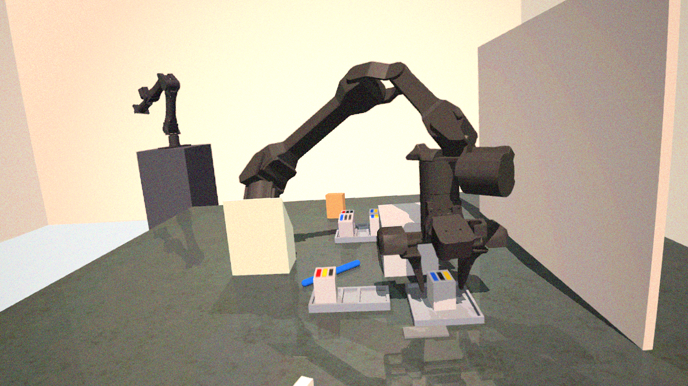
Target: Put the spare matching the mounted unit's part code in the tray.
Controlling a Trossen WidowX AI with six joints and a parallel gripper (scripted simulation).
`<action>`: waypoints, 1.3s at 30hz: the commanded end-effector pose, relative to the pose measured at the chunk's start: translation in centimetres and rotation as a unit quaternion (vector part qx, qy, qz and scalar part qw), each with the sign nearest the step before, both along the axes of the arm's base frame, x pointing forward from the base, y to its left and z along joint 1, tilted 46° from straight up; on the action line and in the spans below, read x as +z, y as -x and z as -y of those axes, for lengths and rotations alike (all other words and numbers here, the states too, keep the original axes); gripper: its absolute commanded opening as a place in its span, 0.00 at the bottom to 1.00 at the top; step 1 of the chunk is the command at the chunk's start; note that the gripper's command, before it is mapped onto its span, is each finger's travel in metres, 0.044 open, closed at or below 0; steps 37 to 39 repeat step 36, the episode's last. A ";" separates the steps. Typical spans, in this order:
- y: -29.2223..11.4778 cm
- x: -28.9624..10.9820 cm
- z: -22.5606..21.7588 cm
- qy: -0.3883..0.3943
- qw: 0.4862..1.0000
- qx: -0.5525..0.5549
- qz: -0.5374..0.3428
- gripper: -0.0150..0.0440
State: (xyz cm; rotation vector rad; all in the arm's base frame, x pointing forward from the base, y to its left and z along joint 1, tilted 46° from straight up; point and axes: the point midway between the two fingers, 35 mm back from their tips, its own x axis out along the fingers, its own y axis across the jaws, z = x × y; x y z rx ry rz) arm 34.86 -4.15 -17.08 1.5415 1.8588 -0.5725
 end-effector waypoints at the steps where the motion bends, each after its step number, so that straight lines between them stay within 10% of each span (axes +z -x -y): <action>1: 0.0 0.0 0.0 0.000 1.000 0.001 0.000 0.88; 12: -0.9 7.7 7.6 0.000 1.000 -0.003 -0.002 1.00; 39: -1.2 7.4 7.8 0.003 1.000 -0.014 0.005 1.00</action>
